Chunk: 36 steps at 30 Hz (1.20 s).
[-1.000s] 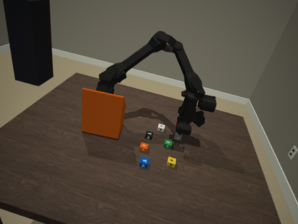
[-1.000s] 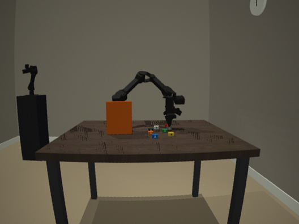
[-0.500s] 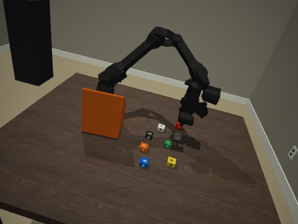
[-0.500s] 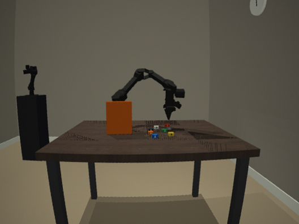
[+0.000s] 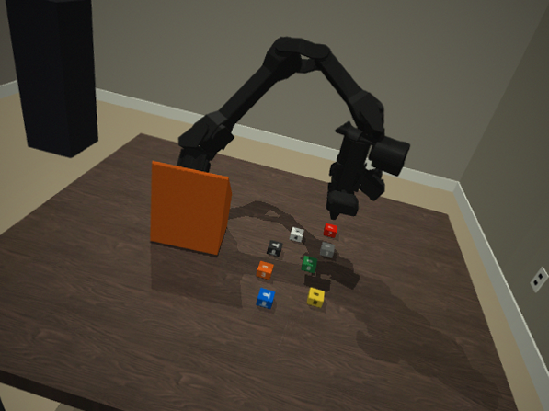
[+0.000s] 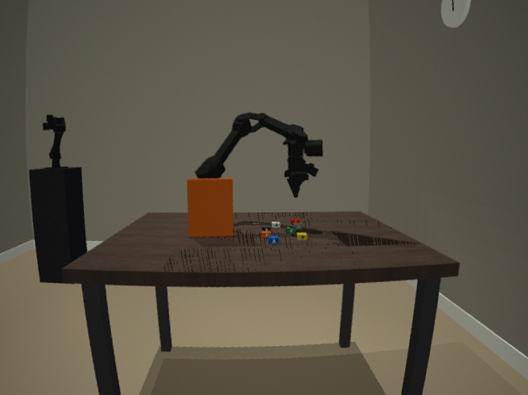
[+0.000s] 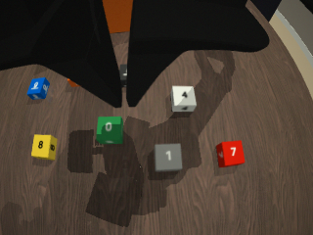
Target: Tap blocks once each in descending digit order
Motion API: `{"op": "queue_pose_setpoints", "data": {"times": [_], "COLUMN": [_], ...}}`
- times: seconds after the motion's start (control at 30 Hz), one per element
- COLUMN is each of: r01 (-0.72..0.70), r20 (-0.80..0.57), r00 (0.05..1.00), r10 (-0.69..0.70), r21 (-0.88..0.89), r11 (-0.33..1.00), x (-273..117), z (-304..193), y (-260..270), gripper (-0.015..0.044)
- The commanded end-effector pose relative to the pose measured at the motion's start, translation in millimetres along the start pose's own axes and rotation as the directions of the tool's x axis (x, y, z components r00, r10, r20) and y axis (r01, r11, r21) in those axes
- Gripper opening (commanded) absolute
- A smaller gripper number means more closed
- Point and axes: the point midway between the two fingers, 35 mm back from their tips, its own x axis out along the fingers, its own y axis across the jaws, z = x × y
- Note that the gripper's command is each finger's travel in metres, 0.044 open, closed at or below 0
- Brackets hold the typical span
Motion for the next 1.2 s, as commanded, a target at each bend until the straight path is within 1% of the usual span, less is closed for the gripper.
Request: {"op": "queue_pose_setpoints", "data": {"times": [0.0, 0.17, 0.2, 0.3, 0.37, 0.53, 1.17], "r01": [0.002, 0.002, 0.003, 0.0, -0.002, -0.002, -0.004], "r20": [-0.015, -0.016, -0.015, -0.015, -0.016, -0.016, -0.016], "r00": [1.0, 1.0, 1.0, 1.0, 1.0, 1.0, 1.0], "r10": [-0.001, -0.002, -0.003, 0.0, 0.003, 0.003, 0.004], "r21": [0.026, 0.027, 0.027, 0.027, 0.027, 0.027, 0.027], "r11": [1.0, 1.0, 1.0, 1.0, 1.0, 1.0, 1.0], "x": [2.6, 6.1, 16.4, 71.0, 83.9, 85.0, 113.9], "z": [-23.2, -24.1, -23.2, -24.3, -26.1, -26.1, -26.8], "y": [-32.3, -33.9, -34.3, -33.6, -32.8, -32.8, -32.3], "gripper": [0.002, 0.002, 0.002, 0.002, 0.002, 0.002, 0.002]}}
